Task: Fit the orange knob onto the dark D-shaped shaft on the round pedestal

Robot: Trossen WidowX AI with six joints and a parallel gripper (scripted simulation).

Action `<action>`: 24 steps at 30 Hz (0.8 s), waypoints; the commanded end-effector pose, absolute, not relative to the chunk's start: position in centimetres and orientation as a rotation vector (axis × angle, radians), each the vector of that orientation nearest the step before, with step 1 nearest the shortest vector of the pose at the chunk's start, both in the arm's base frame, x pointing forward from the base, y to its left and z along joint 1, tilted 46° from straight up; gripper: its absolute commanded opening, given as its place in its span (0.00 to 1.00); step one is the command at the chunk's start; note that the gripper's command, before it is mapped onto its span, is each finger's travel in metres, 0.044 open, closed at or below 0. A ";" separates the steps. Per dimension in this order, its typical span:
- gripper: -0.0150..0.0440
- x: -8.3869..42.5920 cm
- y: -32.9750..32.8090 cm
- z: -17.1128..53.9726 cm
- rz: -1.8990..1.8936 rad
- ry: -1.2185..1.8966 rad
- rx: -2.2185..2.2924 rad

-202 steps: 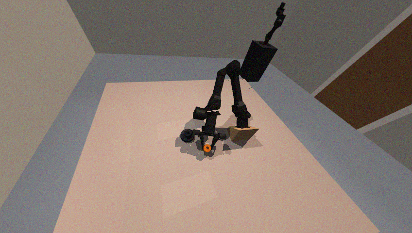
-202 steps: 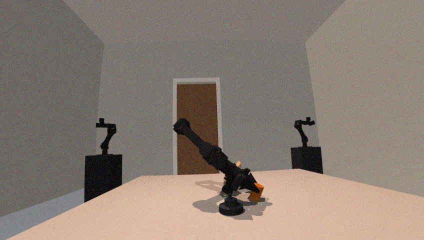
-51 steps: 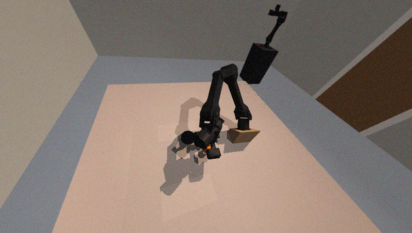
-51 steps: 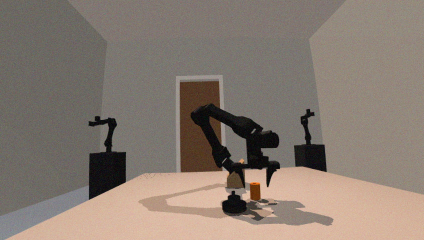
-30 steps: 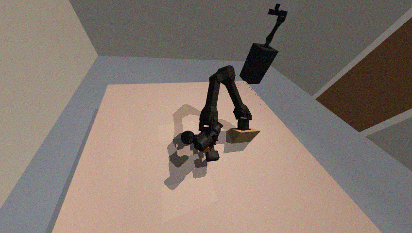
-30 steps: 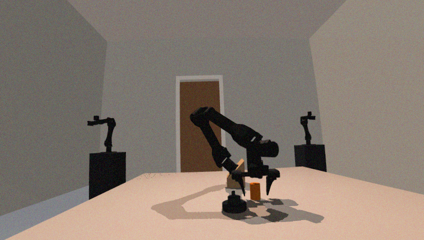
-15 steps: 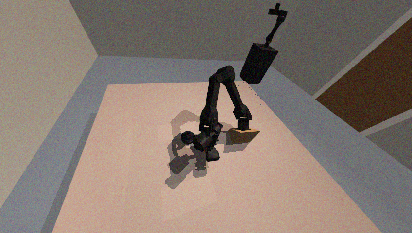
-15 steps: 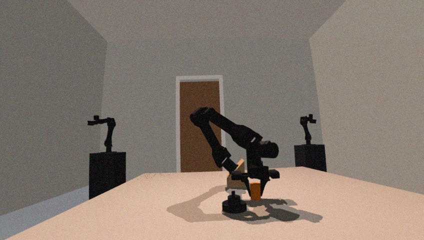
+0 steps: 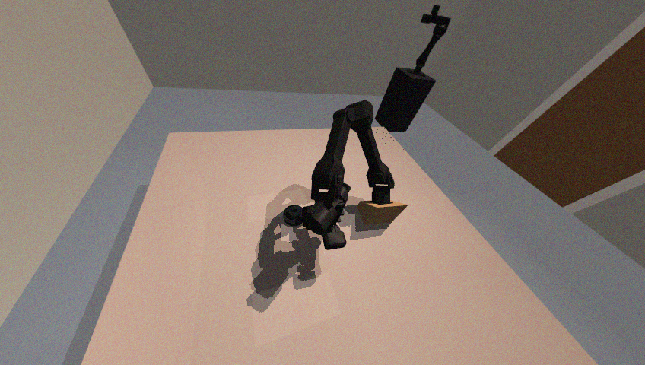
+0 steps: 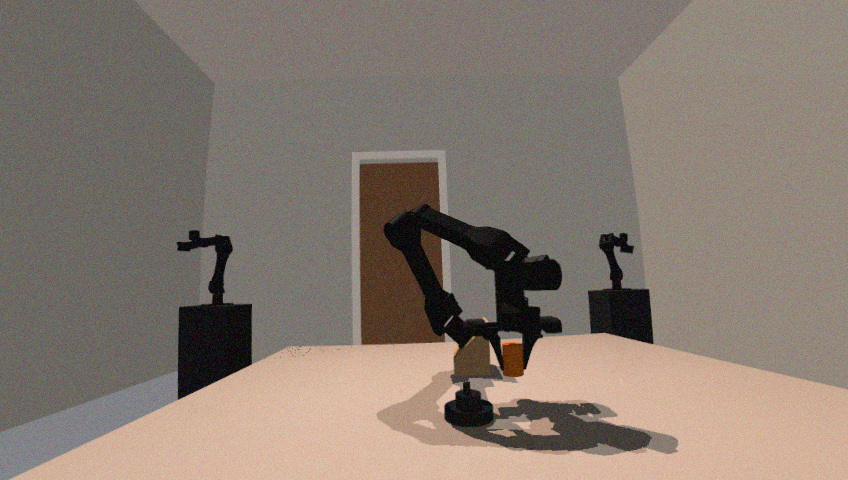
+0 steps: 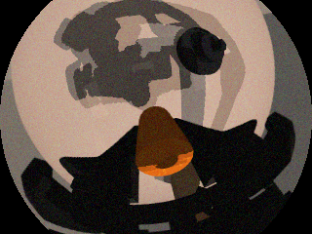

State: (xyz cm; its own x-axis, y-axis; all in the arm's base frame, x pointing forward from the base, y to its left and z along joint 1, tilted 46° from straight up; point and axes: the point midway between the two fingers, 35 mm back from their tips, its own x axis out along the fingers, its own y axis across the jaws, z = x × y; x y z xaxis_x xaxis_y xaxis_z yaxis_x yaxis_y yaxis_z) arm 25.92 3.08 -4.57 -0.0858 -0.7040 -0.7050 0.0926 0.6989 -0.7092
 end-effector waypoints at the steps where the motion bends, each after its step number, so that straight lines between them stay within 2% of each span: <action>1: 0.25 26.4 5.1 -3.0 -0.710 1.519 -0.512; 13: 0.25 26.1 9.6 1.8 -0.716 1.520 -0.516; 24: 0.25 27.5 8.3 2.2 -0.737 1.508 -0.475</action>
State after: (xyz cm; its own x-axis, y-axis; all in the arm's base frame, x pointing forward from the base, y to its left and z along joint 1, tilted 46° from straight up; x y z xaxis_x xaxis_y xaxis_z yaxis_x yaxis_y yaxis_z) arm 26.69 8.77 1.91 -0.0933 -0.6967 -0.7112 0.1213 0.7011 -0.7027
